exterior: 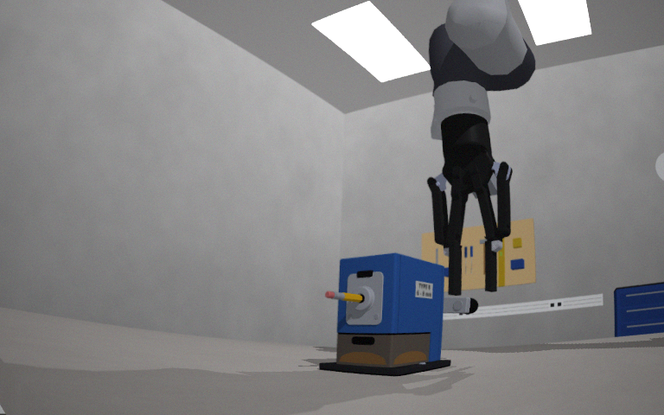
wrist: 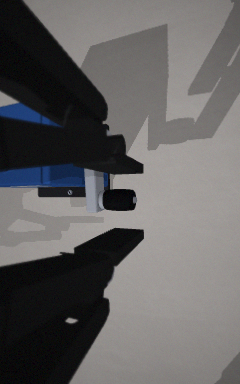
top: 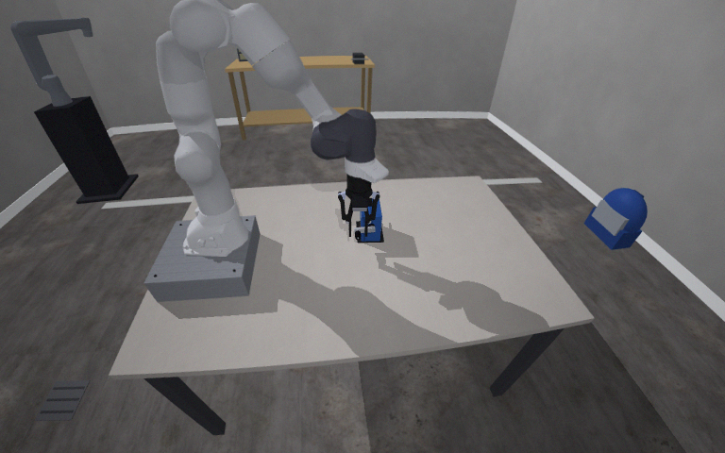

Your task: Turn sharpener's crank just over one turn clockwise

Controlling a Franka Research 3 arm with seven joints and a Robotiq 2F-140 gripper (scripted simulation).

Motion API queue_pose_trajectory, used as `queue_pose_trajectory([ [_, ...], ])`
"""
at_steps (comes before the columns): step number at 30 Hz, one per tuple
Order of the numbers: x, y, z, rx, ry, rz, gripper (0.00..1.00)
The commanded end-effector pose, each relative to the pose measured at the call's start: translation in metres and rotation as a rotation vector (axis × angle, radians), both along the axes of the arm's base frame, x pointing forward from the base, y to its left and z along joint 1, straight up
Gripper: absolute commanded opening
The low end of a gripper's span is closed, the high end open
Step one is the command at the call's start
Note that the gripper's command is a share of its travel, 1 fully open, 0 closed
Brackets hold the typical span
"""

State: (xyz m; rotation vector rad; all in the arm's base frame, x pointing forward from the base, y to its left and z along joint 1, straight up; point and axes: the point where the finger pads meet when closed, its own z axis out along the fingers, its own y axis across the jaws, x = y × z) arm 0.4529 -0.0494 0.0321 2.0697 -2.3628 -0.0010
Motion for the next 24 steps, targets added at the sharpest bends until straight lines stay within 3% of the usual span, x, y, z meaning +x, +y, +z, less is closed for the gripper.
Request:
queue_pose_trajectory([
  [1,0.001,0.001,-0.004,0.001,-0.002,0.006,0.39],
  [24,0.001,0.001,-0.027,0.001,-0.002,0.006,0.39],
])
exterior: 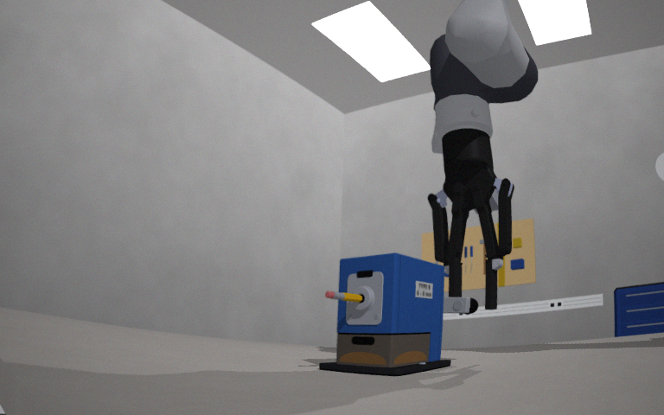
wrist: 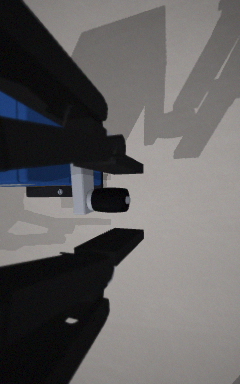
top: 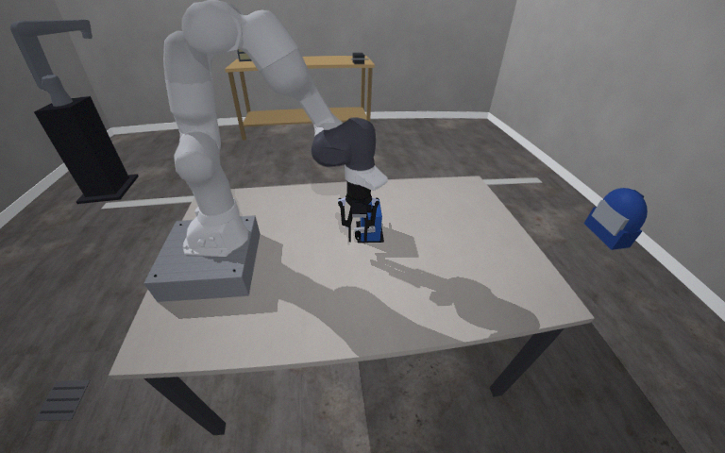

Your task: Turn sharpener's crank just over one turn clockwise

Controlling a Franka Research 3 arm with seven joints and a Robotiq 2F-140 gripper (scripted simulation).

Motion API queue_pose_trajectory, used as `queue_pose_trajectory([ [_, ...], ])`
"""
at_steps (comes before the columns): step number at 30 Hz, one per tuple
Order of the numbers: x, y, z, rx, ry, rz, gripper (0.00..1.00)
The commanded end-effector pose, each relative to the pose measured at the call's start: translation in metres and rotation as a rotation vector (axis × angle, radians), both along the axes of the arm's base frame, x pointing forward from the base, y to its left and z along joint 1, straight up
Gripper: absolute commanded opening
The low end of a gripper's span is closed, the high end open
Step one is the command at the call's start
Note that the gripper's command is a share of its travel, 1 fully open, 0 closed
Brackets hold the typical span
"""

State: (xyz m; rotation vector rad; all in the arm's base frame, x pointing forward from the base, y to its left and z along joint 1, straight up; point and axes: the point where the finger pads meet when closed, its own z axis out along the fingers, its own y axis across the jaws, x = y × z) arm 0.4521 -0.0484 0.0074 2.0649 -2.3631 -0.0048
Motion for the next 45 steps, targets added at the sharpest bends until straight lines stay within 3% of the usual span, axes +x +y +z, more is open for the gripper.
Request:
queue_pose_trajectory([
  [1,0.0016,-0.0004,-0.0034,0.001,-0.006,0.008,0.39],
  [37,0.0016,-0.0004,-0.0118,0.001,-0.006,0.008,0.39],
  [38,0.0016,-0.0004,-0.0118,0.001,-0.006,0.008,0.10],
  [45,0.0016,-0.0004,-0.0118,0.001,-0.006,0.008,0.10],
])
